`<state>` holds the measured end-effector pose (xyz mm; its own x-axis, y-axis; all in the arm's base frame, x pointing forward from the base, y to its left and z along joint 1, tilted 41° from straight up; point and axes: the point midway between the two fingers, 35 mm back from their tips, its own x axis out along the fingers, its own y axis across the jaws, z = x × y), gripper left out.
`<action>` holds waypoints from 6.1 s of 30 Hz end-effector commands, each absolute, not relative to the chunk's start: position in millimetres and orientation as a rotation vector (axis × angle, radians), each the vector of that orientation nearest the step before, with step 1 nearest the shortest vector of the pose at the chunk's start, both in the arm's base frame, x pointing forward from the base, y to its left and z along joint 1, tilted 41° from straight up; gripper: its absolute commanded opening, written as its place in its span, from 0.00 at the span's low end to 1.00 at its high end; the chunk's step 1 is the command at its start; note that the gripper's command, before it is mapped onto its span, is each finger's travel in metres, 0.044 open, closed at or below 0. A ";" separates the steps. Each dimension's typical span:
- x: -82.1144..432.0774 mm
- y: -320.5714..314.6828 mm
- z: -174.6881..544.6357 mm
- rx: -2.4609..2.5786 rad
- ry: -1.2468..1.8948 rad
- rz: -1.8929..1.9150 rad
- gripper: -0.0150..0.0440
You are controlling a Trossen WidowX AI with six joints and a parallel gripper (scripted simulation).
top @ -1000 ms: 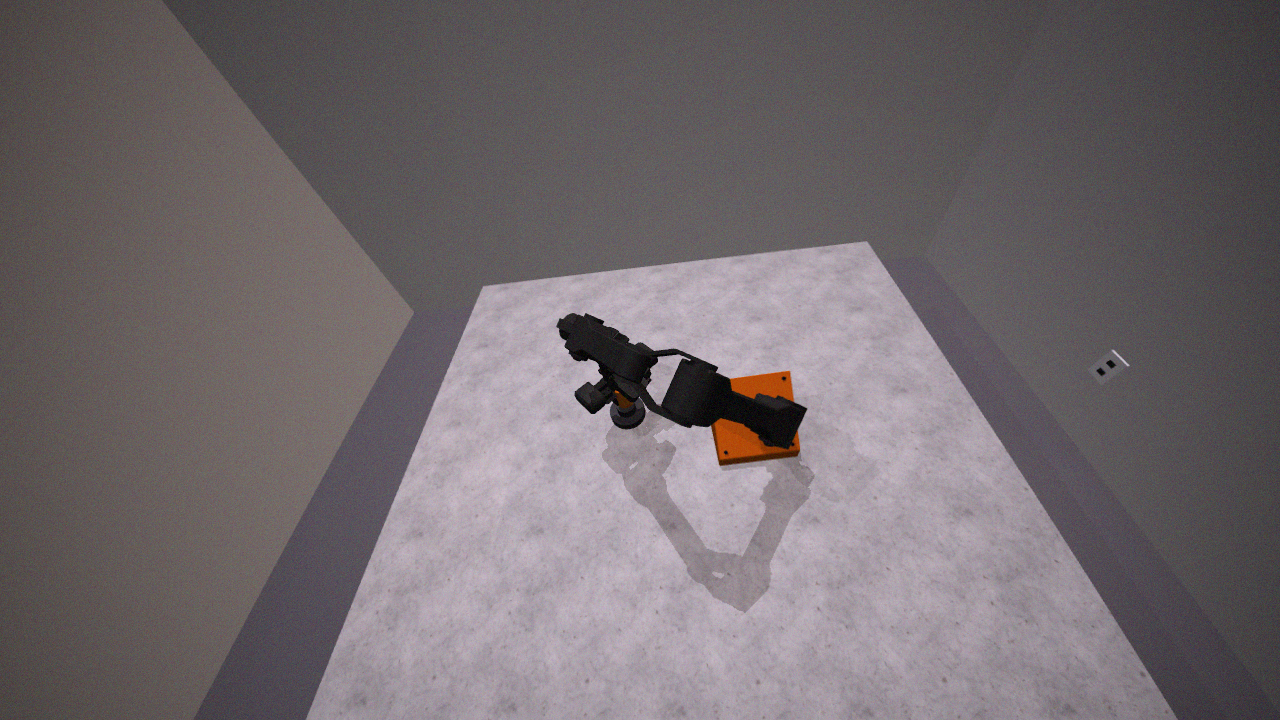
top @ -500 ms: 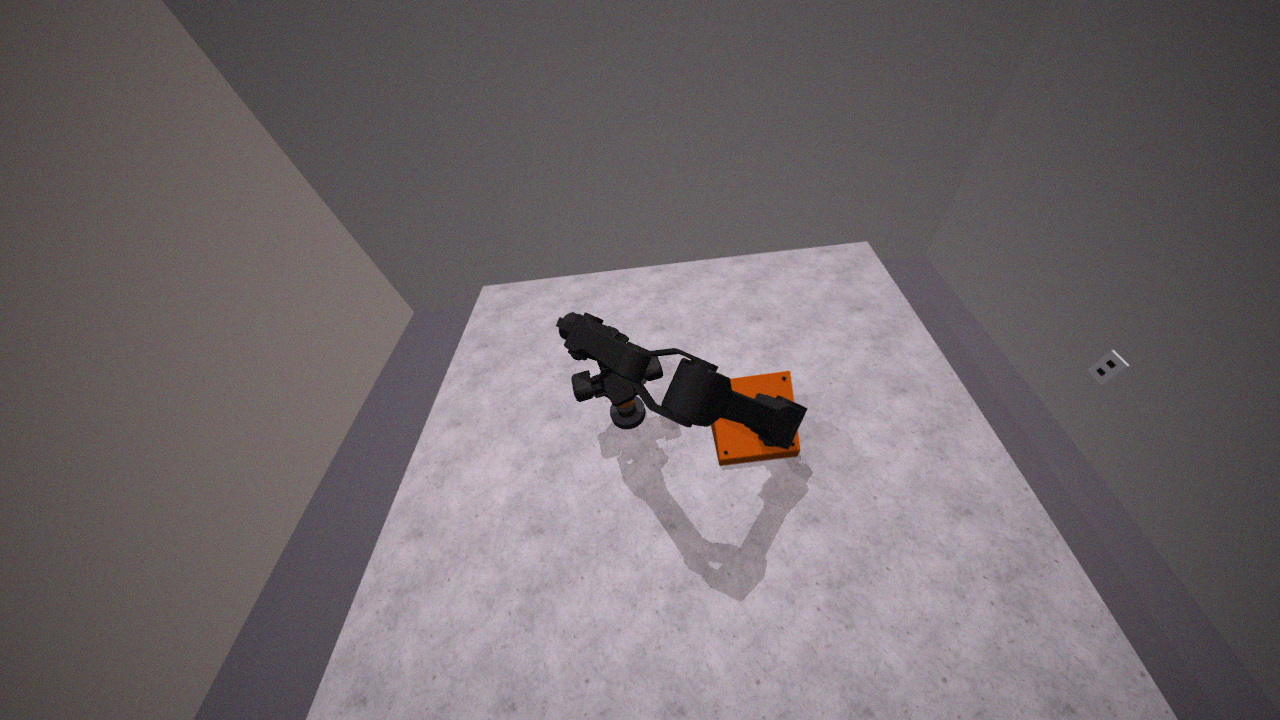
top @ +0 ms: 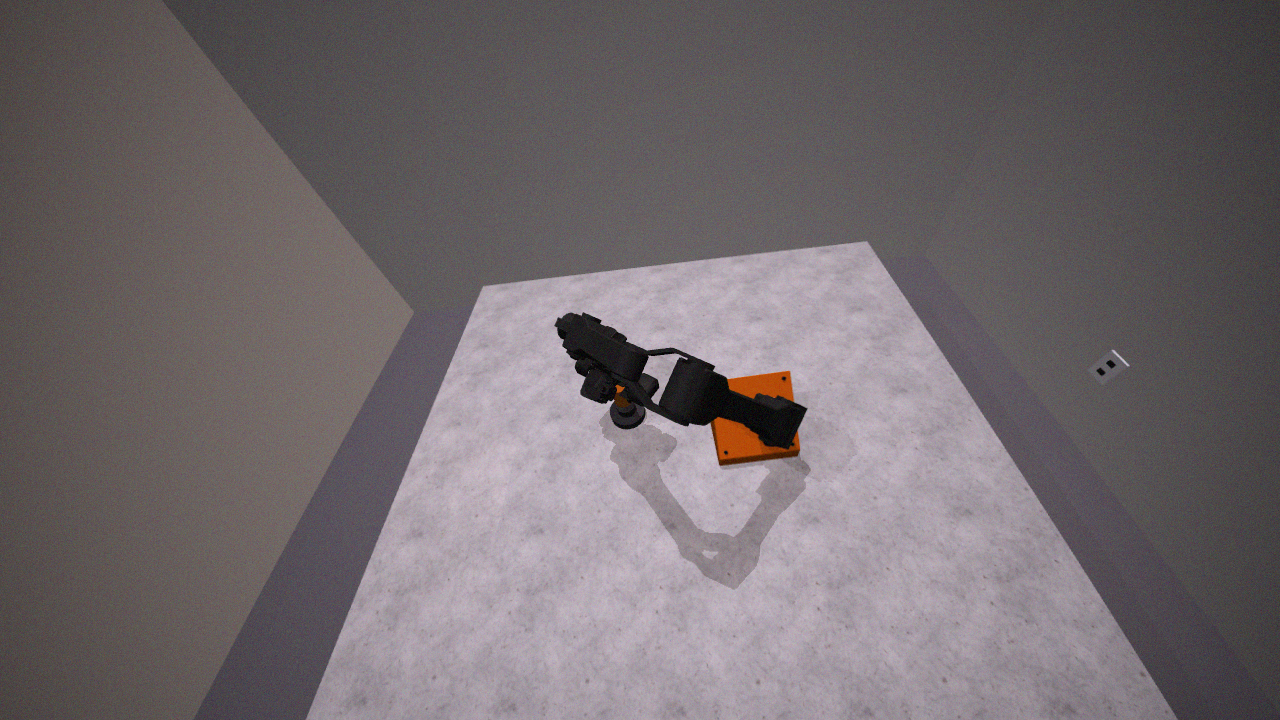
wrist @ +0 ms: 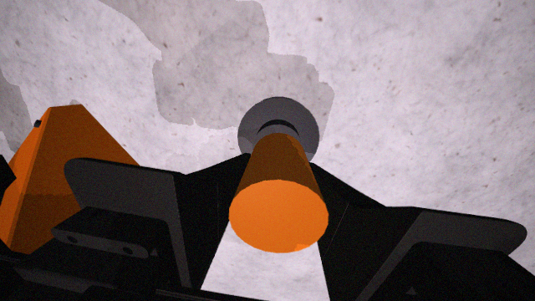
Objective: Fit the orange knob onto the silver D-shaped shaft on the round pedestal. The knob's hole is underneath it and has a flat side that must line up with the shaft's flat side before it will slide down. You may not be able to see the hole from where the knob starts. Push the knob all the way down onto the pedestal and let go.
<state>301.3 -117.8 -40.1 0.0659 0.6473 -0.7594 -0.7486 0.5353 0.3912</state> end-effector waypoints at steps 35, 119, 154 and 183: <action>300.0 -116.8 -40.1 0.138 1.227 0.863 0.25; 301.9 -116.3 -39.5 0.474 1.395 0.596 0.25; 300.4 -118.1 -39.0 0.641 1.464 0.451 0.25; 302.7 -117.7 -39.5 0.807 1.523 0.300 0.25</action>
